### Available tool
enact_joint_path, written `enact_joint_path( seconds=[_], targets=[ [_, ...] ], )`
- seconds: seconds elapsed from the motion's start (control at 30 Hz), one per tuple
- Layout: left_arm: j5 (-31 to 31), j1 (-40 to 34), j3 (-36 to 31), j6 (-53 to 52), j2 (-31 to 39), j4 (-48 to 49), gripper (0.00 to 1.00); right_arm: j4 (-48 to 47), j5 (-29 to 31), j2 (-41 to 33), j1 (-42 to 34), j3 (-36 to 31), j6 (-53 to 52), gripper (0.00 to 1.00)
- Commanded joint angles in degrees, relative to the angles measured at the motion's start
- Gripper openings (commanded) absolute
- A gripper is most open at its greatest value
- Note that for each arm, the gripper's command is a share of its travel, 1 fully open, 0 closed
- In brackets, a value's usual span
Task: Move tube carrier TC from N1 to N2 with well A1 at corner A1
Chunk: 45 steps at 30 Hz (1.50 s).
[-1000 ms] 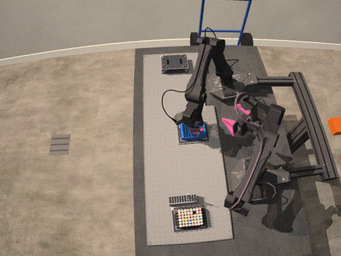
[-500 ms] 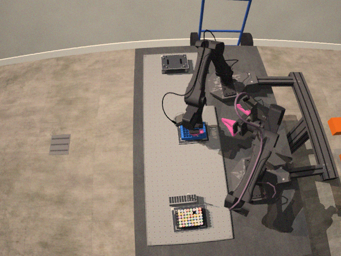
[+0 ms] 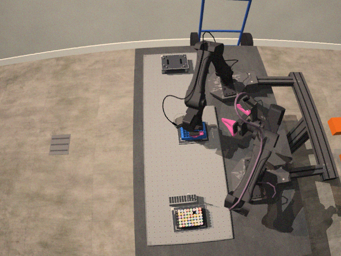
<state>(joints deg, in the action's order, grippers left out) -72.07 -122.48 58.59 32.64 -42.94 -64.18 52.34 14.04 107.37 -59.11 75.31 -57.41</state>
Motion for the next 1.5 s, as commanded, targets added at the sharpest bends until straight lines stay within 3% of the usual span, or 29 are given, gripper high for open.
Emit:
enact_joint_path(
  seconds=[0.0,0.57,0.7,1.03,1.17,1.3,1.47],
  targets=[
    [-1.2,-0.7,1.5,0.6,-0.5,-0.6,1.00,-2.0,-0.2,0.6,0.4,-0.9,0.7,1.00],
    [-1.2,-0.7,1.5,0.6,-0.5,-0.6,1.00,-6.5,-0.3,2.6,1.3,-3.2,1.5,1.00],
    [-1.2,-0.7,1.5,0.6,-0.5,-0.6,1.00,-6.6,-0.2,2.1,1.0,-2.5,1.5,0.92],
    [-1.2,-0.7,1.5,0.6,-0.5,-0.6,1.00,-6.6,-0.2,1.4,0.9,-3.4,1.2,0.83],
    [-1.2,-0.7,1.5,0.6,-0.5,-0.6,1.00,-6.7,-0.2,1.4,0.9,-3.3,1.2,0.38],
    [-1.2,-0.7,1.5,0.6,-0.5,-0.6,1.00,-3.7,-0.1,0.6,0.3,-1.5,0.4,0.83],
    [-1.2,-0.7,1.5,0.6,-0.5,-0.6,1.00,0.7,0.3,-1.7,-0.6,0.6,-0.4,0.84]
  ],
)
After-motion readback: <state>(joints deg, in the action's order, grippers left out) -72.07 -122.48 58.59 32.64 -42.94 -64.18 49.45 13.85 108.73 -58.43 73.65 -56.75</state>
